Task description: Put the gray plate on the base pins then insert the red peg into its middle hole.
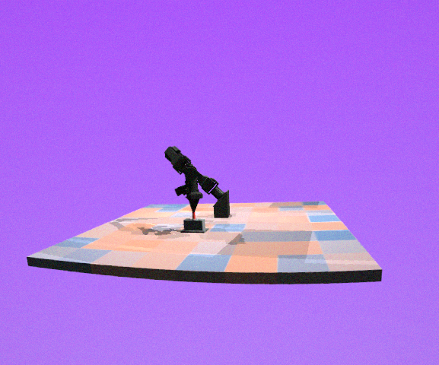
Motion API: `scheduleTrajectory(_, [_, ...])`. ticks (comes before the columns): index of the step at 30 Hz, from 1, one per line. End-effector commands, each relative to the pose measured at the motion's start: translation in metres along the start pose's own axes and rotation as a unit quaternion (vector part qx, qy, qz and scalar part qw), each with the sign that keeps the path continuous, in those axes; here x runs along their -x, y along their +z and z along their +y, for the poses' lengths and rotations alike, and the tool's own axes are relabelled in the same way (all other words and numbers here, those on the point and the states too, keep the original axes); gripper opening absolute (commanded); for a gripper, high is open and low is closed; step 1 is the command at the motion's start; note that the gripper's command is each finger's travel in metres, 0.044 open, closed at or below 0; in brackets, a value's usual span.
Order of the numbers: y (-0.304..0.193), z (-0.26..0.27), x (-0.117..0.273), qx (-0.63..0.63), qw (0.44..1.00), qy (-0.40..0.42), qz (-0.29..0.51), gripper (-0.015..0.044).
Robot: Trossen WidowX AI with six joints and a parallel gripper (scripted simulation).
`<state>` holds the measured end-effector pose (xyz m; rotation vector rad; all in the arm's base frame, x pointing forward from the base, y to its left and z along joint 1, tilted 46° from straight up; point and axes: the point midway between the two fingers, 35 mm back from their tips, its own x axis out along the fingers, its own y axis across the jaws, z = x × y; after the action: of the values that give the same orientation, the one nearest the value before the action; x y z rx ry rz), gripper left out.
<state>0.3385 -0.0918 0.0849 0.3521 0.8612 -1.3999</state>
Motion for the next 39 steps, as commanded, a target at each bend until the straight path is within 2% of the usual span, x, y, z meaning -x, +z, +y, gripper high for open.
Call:
scheduleTrajectory(1, [0.0001,0.0002,-0.0002,0.0,1.0,0.0,0.0,0.0])
scheduleTrajectory(33, [-0.0009,-0.0001,-0.0021,-0.001,1.0,0.0,0.0,0.0])
scheduleTrajectory(39, [-0.0009,-0.0001,-0.0021,-0.001,1.0,0.0,0.0,0.015])
